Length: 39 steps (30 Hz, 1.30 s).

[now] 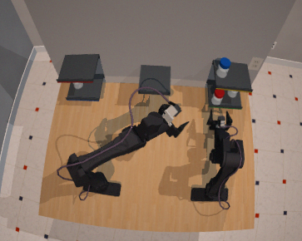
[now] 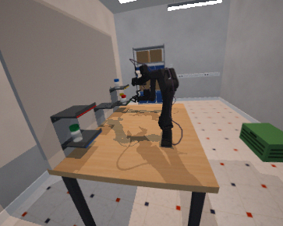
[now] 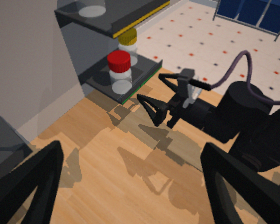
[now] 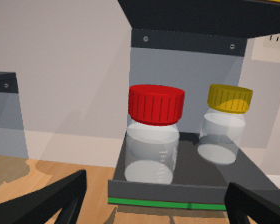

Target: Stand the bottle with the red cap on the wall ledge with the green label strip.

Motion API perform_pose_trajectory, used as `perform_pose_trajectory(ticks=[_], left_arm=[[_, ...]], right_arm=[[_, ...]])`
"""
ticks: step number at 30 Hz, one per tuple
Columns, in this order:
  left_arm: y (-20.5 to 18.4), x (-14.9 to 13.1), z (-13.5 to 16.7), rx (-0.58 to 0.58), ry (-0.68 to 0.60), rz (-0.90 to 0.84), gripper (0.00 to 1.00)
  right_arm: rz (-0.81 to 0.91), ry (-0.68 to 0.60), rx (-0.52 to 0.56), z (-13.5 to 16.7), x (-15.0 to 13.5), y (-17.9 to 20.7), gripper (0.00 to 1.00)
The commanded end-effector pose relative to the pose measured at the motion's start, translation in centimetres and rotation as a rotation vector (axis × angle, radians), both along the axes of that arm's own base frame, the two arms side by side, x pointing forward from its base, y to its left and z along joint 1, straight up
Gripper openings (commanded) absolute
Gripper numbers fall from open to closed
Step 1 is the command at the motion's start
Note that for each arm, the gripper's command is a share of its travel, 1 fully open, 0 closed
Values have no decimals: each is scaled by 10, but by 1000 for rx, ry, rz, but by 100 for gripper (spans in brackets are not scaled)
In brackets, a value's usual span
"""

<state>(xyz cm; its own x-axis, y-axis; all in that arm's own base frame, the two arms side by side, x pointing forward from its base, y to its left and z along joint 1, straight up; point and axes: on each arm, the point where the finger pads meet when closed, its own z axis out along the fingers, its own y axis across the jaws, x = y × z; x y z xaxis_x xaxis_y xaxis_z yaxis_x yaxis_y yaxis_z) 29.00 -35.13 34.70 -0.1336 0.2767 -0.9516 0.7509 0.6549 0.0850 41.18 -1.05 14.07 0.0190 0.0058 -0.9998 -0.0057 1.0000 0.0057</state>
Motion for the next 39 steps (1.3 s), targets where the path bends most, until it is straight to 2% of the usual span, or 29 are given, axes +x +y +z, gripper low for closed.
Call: perform_pose_trajectory(ticks=[1, 6, 14, 16, 25, 31, 39], left_arm=[[0, -2, 13, -25, -22, -6, 89], [0, -2, 13, -25, -22, -6, 89], [0, -2, 13, -25, -22, -6, 89], [0, -2, 13, -25, -22, -6, 89], [0, -2, 13, -25, -22, -6, 89], [0, -2, 13, -25, -22, -6, 89], [0, -2, 13, -25, -22, -6, 89]], right_arm=[[-2, 7, 0, 4, -1, 0, 100], [-22, 155, 20, -19, -6, -3, 100], [-50, 336, 40, -2, -22, -5, 100], [-50, 336, 40, -2, -22, -5, 100], [-72, 400, 55, 35, -33, -8, 100], [-73, 365, 56, 55, -29, -9, 100], [-69, 361, 55, 57, -29, -8, 100]])
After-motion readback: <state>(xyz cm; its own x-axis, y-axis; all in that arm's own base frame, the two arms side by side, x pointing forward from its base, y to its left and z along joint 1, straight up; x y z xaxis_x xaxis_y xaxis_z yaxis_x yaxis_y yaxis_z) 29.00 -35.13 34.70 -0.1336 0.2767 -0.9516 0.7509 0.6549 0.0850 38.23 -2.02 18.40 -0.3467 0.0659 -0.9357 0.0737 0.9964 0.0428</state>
